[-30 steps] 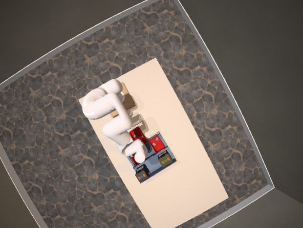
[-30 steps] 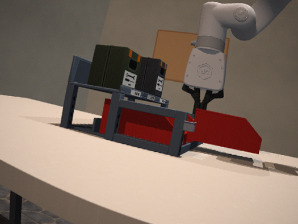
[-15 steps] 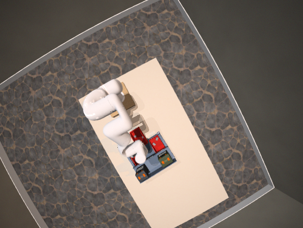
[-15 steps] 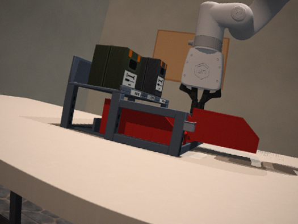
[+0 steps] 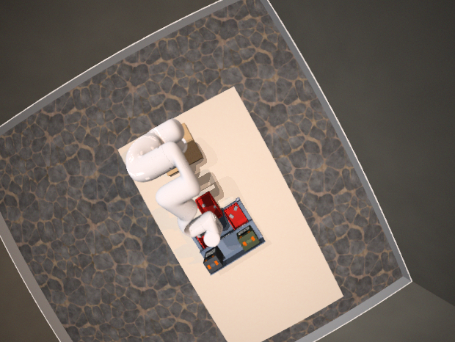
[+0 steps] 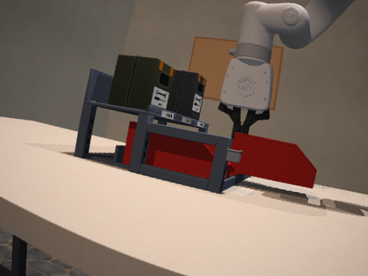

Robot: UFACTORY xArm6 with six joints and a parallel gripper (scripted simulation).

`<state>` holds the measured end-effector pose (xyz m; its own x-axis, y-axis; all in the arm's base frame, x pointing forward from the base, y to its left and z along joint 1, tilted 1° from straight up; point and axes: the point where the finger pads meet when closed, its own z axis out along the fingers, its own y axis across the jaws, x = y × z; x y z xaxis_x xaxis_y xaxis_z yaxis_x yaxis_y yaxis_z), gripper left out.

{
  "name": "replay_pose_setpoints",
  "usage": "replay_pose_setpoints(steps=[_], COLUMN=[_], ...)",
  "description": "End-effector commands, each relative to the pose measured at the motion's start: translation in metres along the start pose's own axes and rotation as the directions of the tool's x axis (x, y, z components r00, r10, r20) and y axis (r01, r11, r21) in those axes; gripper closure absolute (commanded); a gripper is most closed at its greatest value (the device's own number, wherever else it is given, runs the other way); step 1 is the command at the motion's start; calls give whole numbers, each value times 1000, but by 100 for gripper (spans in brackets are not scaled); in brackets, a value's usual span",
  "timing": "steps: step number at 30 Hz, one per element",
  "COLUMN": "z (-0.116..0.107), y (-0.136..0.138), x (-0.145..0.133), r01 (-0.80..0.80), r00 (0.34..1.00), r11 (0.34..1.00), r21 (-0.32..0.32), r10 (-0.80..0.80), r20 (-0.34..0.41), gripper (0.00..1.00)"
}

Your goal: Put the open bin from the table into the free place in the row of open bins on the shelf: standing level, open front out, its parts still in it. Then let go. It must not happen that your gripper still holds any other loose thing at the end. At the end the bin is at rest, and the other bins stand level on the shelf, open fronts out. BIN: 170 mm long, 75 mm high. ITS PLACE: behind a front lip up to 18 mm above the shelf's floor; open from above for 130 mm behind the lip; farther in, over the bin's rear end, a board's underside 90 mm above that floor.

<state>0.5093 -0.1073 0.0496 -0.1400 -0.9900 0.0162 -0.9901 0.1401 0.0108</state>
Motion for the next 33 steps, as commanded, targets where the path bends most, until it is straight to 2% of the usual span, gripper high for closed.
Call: replay_pose_setpoints(steps=[1,31,32,33], z=[-2,-1,-1,-1], y=[-9,-10,-10,-10], x=[0,0,0,0], r01=[0,0,0,0], r00=[1000,1000,1000,1000], r11=[1000,1000,1000,1000], r21=[5,5,5,5], r10=[0,0,0,0], r20=[0,0,0,0], gripper=[100,100,67,67])
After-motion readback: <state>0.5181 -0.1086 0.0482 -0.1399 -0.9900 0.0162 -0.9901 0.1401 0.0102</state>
